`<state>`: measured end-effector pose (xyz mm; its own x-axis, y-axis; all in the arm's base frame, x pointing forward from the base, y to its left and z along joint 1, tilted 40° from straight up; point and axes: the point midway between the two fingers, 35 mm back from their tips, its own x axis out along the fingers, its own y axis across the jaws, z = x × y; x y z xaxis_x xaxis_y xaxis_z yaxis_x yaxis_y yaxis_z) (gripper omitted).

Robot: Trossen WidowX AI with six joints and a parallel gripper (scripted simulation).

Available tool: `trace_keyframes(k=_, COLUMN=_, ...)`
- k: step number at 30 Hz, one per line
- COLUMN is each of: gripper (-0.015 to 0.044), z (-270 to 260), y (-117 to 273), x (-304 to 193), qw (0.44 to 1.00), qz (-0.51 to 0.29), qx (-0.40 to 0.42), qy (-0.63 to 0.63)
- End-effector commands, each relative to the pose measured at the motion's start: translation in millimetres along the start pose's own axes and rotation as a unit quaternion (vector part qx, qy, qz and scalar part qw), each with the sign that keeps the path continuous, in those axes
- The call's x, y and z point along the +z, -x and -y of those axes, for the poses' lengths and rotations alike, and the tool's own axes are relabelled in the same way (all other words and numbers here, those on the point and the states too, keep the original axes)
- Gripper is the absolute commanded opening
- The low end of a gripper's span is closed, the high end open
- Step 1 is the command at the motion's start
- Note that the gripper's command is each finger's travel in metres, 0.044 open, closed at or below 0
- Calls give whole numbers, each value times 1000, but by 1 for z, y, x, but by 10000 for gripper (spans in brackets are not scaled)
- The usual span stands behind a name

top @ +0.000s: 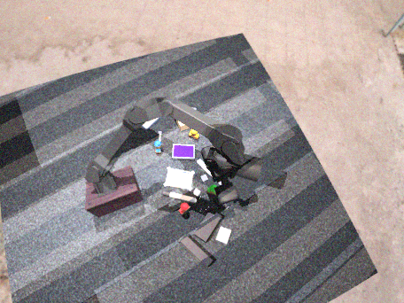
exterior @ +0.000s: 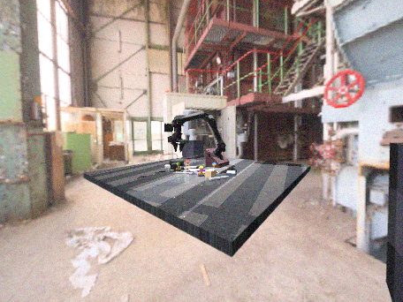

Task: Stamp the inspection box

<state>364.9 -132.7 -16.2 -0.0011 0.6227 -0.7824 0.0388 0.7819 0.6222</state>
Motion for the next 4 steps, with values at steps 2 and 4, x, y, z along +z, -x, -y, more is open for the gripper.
trace_keyframes(k=2, gripper=267, z=0, y=0, x=0, qw=1000, qz=0, qx=0, qy=0)
trace_keyframes(k=4, gripper=267, z=0, y=0, x=0, qw=1000, qz=0, qx=0, qy=0)
